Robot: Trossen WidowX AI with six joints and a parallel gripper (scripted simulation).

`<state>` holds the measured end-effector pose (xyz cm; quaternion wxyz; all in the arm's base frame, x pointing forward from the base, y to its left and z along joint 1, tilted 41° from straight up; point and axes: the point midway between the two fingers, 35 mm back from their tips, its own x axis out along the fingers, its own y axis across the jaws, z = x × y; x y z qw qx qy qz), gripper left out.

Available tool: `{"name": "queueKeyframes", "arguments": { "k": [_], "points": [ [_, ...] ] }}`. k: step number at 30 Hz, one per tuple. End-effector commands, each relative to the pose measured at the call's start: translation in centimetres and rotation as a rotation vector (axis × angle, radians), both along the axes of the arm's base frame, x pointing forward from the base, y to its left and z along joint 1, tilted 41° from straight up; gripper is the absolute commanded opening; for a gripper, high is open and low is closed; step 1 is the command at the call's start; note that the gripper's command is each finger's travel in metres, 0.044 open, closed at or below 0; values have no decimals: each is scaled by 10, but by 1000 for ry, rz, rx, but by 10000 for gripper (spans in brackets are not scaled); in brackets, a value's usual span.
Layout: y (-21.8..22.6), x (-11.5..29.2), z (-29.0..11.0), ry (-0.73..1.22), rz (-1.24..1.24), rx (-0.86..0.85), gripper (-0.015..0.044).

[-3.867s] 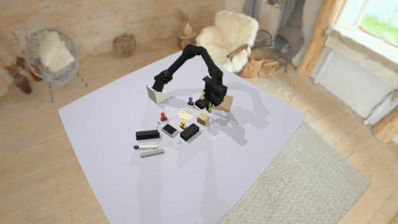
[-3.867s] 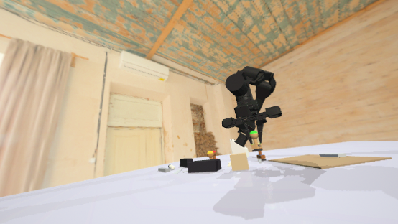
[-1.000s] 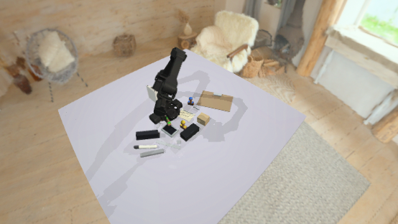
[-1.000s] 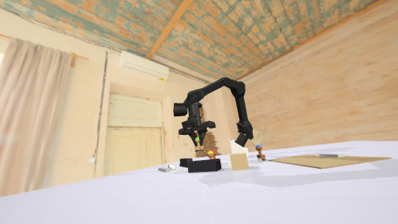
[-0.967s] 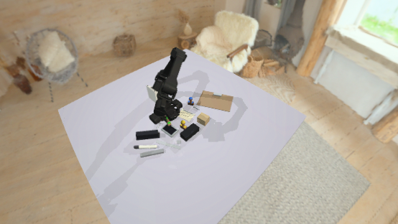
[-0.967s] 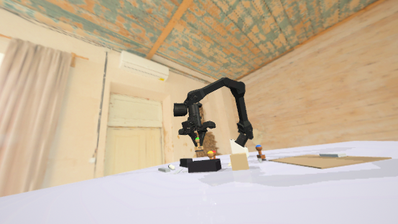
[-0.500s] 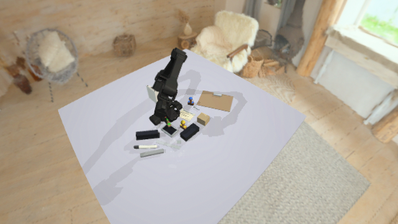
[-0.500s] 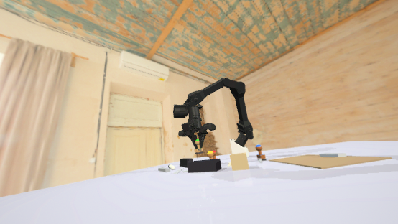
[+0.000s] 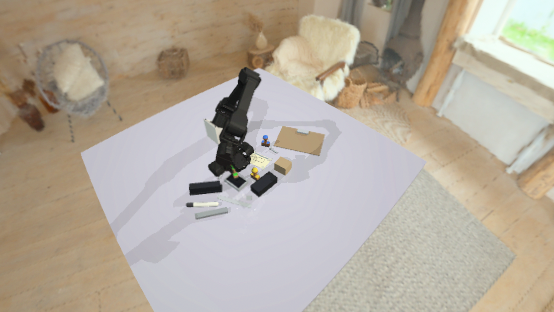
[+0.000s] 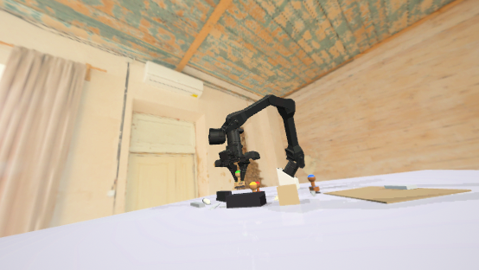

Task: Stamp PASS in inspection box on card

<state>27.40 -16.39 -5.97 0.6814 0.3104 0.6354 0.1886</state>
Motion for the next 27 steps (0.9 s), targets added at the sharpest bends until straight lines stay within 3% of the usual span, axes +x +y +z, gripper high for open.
{"name": "queueKeyframes", "arguments": {
  "k": [1, 27],
  "points": [
    [3, 0, -2, 0, -5, 6, 0],
    [14, 2, -15, -2, -3, 8, 0]
  ]
}}
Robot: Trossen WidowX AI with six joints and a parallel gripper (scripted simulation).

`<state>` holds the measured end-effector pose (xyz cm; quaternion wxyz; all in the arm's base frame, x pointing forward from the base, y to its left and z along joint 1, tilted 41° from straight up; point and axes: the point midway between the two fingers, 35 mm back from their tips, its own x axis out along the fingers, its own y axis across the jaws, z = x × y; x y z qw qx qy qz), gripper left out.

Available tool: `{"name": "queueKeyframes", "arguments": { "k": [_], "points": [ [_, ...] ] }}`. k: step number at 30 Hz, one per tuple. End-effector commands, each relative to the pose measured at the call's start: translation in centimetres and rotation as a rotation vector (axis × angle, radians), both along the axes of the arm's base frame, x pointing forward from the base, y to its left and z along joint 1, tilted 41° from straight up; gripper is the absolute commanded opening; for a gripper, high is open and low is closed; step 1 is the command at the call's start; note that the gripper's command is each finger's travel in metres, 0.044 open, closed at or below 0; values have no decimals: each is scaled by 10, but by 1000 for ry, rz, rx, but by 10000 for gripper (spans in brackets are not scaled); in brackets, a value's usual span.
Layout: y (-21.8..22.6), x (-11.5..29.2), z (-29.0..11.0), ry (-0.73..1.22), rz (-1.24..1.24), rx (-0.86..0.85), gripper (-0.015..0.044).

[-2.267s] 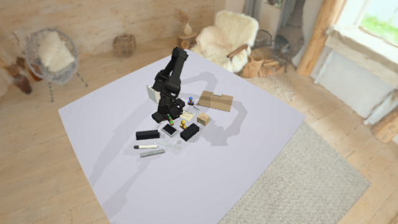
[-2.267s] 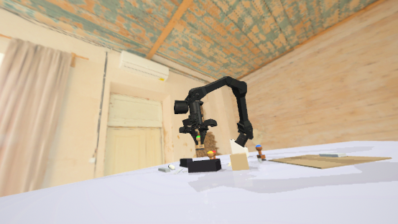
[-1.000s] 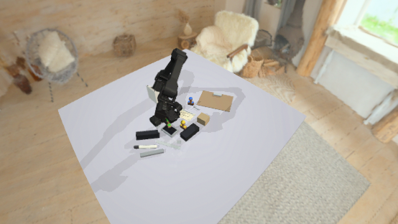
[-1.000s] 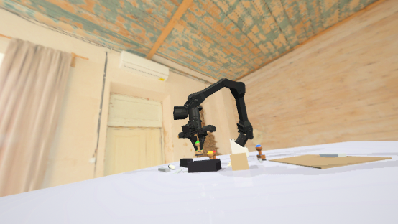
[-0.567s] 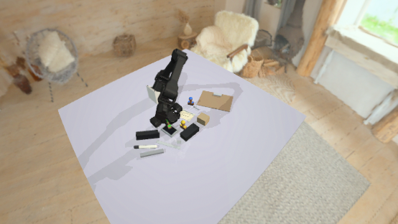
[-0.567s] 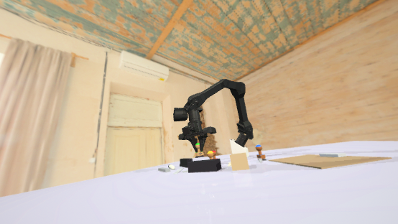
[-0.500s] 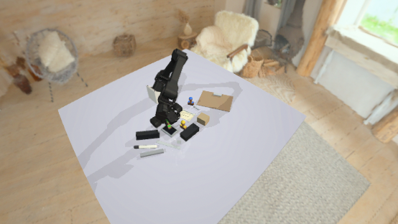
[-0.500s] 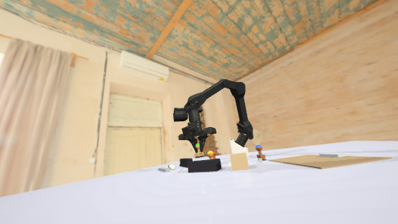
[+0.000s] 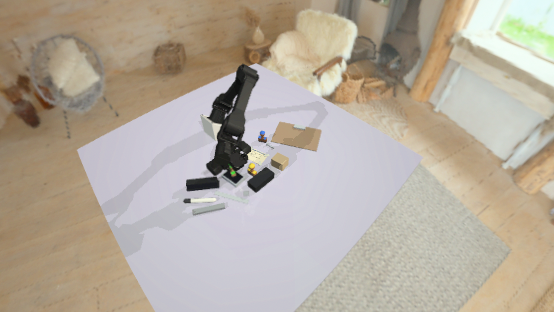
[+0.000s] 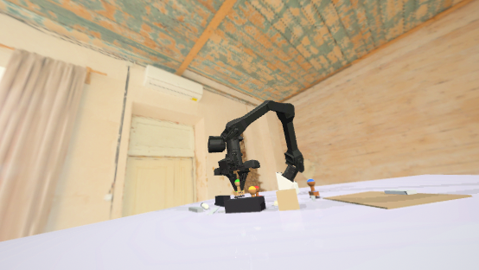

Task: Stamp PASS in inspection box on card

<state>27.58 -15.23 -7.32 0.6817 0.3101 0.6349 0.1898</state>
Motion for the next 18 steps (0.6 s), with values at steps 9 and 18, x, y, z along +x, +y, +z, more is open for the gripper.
{"name": "queueKeyframes", "arguments": {
  "k": [9, 18],
  "points": [
    [6, 0, -6, -1, -4, 7, 0],
    [10, 1, -10, -2, -3, 7, 0]
  ]
}}
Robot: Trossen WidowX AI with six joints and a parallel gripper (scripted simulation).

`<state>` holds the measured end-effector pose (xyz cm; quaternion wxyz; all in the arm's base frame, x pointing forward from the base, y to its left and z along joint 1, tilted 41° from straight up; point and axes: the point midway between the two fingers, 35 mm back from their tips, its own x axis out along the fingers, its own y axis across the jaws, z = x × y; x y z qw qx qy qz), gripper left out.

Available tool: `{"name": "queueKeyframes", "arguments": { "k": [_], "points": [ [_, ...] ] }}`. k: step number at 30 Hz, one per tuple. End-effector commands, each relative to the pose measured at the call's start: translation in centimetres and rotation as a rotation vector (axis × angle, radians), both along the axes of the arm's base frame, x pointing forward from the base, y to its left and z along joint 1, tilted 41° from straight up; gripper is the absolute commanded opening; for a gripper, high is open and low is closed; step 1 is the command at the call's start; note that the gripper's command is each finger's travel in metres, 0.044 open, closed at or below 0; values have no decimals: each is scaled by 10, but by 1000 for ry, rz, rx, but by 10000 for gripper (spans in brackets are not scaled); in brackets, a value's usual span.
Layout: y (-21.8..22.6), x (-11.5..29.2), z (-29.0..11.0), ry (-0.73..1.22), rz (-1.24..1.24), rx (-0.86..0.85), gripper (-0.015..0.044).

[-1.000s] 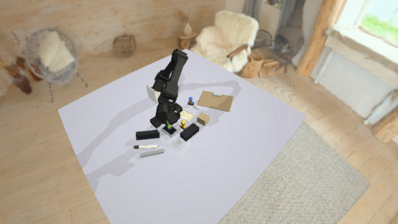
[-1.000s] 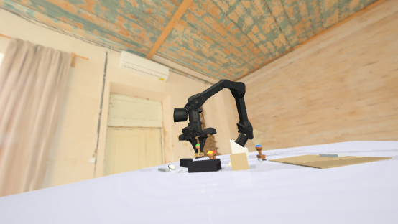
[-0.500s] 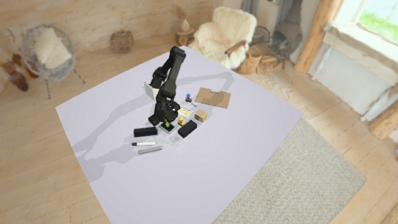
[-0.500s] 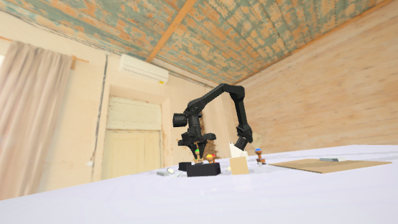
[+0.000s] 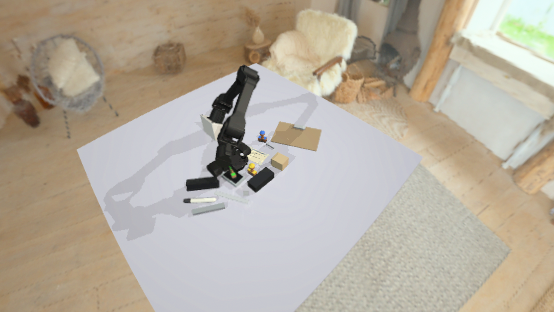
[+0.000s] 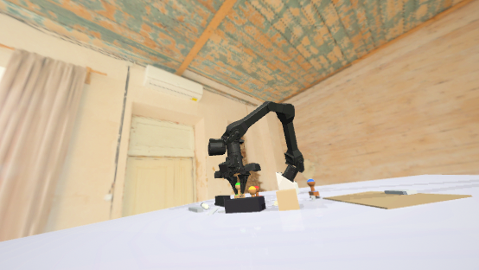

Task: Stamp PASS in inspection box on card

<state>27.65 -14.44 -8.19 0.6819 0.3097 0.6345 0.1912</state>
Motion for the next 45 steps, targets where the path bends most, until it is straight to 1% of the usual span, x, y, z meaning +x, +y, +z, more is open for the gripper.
{"name": "queueKeyframes", "arguments": {
  "k": [1, 45],
  "points": [
    [2, 0, -1, 0, -5, 6, 0],
    [5, 0, -5, -3, -1, 6, 0]
  ]
}}
